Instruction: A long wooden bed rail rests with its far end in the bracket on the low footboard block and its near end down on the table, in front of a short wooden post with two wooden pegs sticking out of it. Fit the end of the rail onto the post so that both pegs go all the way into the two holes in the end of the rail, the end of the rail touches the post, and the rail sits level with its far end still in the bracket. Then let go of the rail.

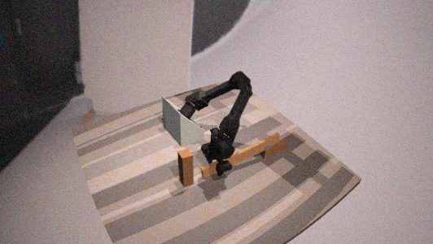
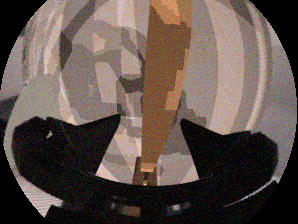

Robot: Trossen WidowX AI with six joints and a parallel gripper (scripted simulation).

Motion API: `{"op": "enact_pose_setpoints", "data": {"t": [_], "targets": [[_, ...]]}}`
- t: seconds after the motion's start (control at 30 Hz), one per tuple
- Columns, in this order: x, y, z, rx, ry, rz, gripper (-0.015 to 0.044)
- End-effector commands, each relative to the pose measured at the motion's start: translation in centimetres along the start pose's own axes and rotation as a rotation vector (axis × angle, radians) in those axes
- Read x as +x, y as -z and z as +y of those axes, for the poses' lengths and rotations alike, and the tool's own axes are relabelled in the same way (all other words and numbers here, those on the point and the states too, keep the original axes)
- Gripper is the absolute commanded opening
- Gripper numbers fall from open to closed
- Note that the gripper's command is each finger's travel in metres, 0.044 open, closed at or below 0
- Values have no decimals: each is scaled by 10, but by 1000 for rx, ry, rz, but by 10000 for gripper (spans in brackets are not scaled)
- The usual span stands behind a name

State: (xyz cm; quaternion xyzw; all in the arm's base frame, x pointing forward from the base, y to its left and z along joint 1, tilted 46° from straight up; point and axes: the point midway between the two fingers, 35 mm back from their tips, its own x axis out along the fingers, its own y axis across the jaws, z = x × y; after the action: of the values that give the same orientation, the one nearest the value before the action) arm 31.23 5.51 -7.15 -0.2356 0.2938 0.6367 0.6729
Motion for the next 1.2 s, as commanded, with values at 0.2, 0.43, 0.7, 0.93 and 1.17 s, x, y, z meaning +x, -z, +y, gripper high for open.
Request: {"op": "enact_pose_setpoints", "data": {"t": [0.2, 0.43, 0.7, 0.93, 1.17], "targets": [[1, 0, 0, 7, 3, -5, 230], [1, 0, 0, 7, 3, -5, 66], [1, 0, 0, 7, 3, -5, 0], [1, 0, 0, 7, 3, -5, 0], [-1, 1, 0, 7, 3, -5, 0]]}}
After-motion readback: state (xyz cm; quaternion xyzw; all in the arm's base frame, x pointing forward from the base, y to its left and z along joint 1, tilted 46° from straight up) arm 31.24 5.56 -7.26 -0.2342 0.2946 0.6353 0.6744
